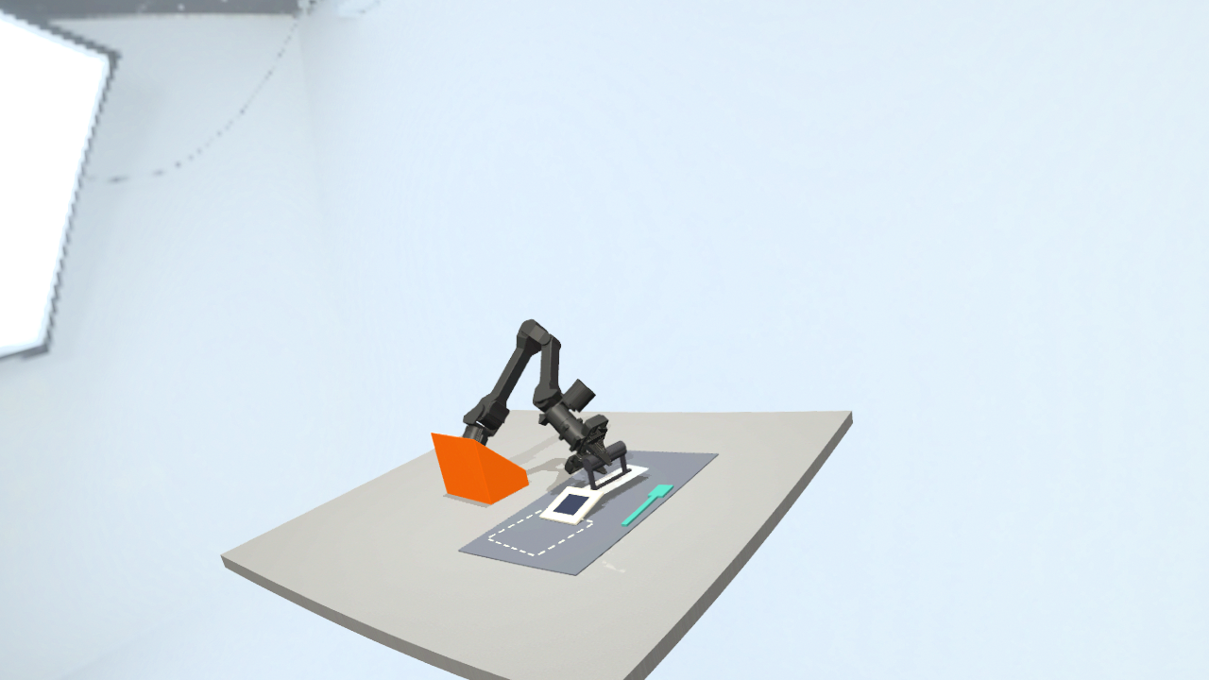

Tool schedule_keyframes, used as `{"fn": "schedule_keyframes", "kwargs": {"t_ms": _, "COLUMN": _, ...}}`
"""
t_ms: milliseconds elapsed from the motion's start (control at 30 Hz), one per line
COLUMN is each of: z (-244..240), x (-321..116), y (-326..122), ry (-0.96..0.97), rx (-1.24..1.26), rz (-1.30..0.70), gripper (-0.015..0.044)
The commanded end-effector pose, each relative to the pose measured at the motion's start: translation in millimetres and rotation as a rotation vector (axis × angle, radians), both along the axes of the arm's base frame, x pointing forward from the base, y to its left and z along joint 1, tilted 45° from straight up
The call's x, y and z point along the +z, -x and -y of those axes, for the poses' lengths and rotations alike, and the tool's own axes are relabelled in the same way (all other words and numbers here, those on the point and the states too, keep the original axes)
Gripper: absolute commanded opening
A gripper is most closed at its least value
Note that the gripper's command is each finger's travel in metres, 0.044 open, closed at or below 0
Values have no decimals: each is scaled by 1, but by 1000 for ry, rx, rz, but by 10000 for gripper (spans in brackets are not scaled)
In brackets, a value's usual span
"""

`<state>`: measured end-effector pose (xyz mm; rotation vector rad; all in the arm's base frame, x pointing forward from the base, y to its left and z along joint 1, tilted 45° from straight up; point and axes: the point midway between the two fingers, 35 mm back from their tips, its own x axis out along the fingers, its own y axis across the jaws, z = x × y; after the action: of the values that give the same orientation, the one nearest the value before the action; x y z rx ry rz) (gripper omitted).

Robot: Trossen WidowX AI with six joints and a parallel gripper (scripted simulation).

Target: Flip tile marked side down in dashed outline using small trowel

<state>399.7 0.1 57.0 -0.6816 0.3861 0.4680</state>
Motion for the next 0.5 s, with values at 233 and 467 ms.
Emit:
{"fn": "schedule_keyframes", "kwargs": {"t_ms": 233, "z": 30, "x": 10, "y": 3, "ry": 18, "rx": -13, "rz": 18, "gripper": 0}}
{"fn": "schedule_keyframes", "kwargs": {"t_ms": 467, "z": 45, "x": 9, "y": 6, "ry": 19, "rx": -13, "rz": 18, "gripper": 0}}
